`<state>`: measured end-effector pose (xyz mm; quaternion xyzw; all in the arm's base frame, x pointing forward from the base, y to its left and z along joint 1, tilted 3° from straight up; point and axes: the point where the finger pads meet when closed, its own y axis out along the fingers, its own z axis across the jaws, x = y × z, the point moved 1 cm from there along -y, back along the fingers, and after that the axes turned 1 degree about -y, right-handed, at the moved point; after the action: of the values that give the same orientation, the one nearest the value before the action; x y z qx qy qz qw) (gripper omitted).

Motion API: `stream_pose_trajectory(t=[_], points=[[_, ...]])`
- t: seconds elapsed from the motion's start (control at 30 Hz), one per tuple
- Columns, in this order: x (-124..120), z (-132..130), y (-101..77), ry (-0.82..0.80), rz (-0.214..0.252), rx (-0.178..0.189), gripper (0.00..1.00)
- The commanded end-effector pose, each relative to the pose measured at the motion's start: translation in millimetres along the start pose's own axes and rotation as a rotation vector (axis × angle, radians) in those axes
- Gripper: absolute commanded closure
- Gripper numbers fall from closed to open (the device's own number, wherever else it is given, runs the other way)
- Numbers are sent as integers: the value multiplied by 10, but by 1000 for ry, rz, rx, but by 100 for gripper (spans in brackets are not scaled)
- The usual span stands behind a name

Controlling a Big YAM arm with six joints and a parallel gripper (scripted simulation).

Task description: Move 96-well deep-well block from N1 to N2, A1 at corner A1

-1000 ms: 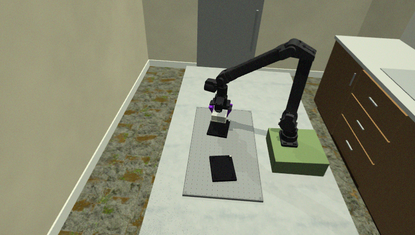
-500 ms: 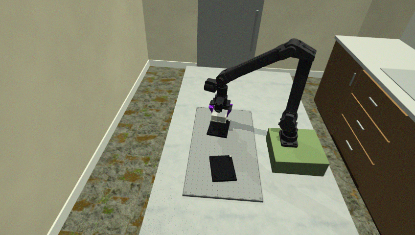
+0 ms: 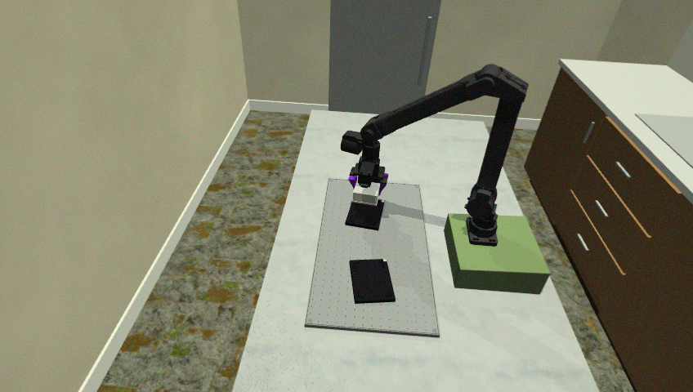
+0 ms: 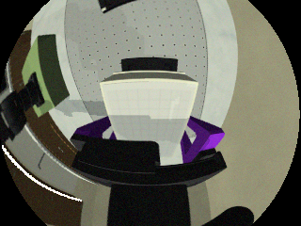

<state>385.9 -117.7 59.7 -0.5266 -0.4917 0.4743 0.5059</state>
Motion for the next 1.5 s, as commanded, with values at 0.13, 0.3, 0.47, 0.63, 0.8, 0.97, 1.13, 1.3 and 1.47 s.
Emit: stream_pose_trajectory(t=[0.13,0.3,0.47,0.63,0.8,0.97,1.13,1.3,1.47], points=[[-17,-286,-217,-4,8,-59,100],[-17,-286,-220,-4,8,-60,100],[-17,-287,-223,-4,8,-61,100],[-17,-287,-224,-4,8,-61,100],[-24,-322,-128,-4,10,-68,100],[28,-85,121,-3,-1,-17,100],[19,-128,132,-3,1,-29,100],[31,-71,256,-2,-2,-17,100],[34,-64,340,-1,-2,-17,100]])
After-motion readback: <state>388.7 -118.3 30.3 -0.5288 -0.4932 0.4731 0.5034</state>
